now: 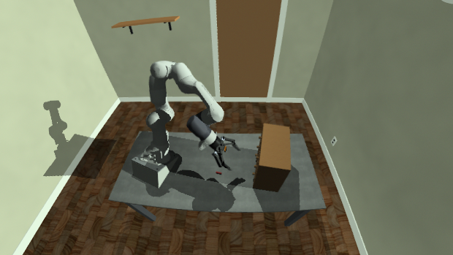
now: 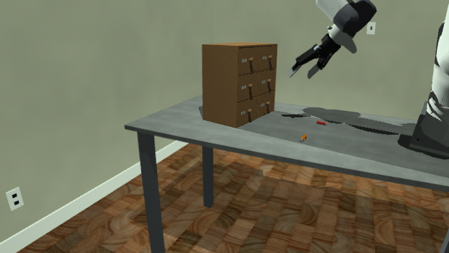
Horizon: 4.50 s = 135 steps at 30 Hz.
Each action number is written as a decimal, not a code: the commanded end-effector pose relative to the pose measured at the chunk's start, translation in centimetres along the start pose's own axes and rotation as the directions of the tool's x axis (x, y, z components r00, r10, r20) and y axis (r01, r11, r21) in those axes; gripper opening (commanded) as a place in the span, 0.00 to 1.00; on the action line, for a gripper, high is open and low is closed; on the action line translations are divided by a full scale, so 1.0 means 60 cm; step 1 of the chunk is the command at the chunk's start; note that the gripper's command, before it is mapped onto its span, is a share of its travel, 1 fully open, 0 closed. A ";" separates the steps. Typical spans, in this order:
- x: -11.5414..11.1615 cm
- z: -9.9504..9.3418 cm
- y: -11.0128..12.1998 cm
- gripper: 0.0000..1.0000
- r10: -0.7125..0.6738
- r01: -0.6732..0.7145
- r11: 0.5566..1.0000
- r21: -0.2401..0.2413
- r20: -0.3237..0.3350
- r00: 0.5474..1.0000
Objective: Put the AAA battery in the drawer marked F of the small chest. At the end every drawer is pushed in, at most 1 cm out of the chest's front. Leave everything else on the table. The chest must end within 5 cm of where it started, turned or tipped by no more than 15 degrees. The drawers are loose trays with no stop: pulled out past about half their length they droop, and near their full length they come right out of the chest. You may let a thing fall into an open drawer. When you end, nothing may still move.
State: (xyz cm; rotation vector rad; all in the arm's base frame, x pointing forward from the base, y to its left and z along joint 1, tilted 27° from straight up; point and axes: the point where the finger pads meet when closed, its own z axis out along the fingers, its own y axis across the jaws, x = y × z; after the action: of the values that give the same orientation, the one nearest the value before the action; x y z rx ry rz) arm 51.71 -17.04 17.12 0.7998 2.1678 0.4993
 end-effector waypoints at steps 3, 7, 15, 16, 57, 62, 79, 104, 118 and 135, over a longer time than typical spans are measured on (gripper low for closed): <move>-0.003 0.020 0.003 1.00 -0.178 0.189 0.982 -0.030 0.217 0.960; -0.003 0.027 0.003 1.00 -0.173 0.187 0.982 -0.033 0.252 0.952; -0.004 0.029 0.003 1.00 -0.218 0.238 0.971 -0.030 0.305 0.927; -0.004 0.029 0.003 0.20 -0.218 0.238 0.971 -0.030 0.305 0.927; -0.037 0.088 0.013 0.20 -0.218 0.238 0.971 -0.030 0.305 0.927; -0.047 0.106 0.016 0.20 -0.218 0.238 0.971 -0.030 0.305 0.927; -0.059 0.127 0.019 0.20 -0.218 0.238 0.971 -0.030 0.305 0.927; -0.057 0.128 0.019 0.20 -0.218 0.238 0.971 -0.030 0.305 0.927; -0.057 0.128 0.018 0.20 -0.218 0.238 0.971 -0.030 0.305 0.927; -0.057 0.128 0.019 0.20 -0.218 0.238 0.971 -0.030 0.305 0.927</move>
State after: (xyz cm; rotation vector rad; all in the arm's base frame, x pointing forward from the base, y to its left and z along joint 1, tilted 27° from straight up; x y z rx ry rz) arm 59.75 -17.94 14.74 0.5398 1.9166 0.3071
